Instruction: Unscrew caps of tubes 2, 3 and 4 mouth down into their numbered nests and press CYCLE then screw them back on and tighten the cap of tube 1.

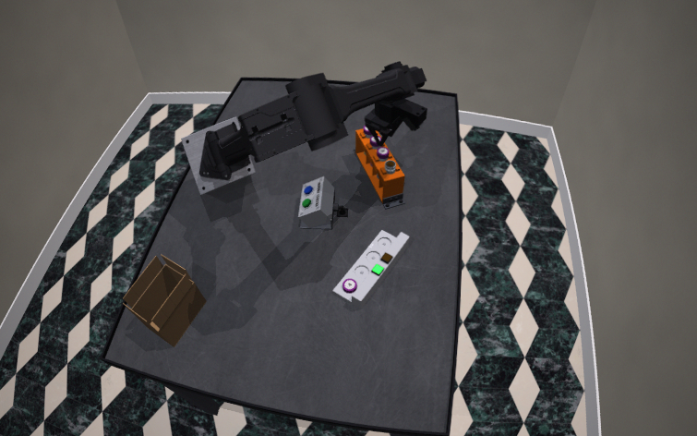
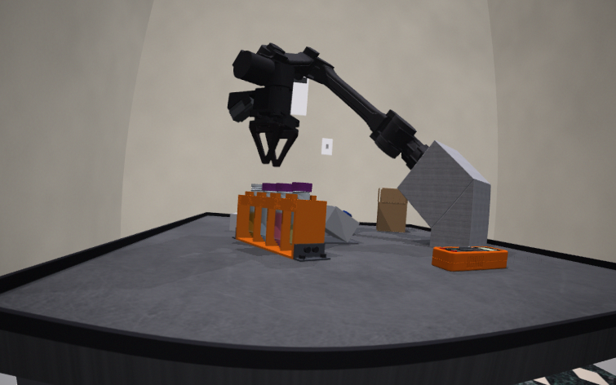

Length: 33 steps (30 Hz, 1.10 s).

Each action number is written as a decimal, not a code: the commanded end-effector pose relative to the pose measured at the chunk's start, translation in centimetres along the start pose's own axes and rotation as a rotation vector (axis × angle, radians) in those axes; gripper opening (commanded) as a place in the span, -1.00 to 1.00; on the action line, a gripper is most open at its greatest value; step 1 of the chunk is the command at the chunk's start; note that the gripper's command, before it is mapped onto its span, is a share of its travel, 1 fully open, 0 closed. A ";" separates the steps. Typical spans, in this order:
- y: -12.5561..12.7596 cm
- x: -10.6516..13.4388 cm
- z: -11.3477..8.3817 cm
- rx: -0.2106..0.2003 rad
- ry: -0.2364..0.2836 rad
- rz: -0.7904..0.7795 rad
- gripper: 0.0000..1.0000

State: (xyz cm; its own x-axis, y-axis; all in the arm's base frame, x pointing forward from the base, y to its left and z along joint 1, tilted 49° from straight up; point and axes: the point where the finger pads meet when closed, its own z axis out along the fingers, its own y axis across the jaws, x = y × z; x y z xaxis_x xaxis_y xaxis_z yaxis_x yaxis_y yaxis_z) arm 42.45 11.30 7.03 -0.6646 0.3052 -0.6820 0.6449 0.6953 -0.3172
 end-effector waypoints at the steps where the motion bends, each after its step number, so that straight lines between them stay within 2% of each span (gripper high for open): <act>1: 0.3 -0.6 -0.4 -0.004 -0.002 0.016 -0.02; 3: 0.3 -0.6 -0.4 -0.004 -0.002 0.016 -0.02; 4: -1.8 -1.0 0.2 0.019 0.008 -0.033 -0.06; 17: -11.4 -5.0 0.1 0.005 0.001 -0.017 -0.06; 19: -11.4 -5.0 0.1 0.005 0.001 -0.017 -0.06; 33: -22.3 -9.3 -0.1 0.007 -0.005 -0.019 -0.06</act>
State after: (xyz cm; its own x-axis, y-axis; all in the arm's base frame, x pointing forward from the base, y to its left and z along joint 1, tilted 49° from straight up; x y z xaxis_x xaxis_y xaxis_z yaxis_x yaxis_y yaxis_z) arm 34.95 -5.44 19.70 -0.6362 0.3341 -0.6954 0.6769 0.6742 -0.2954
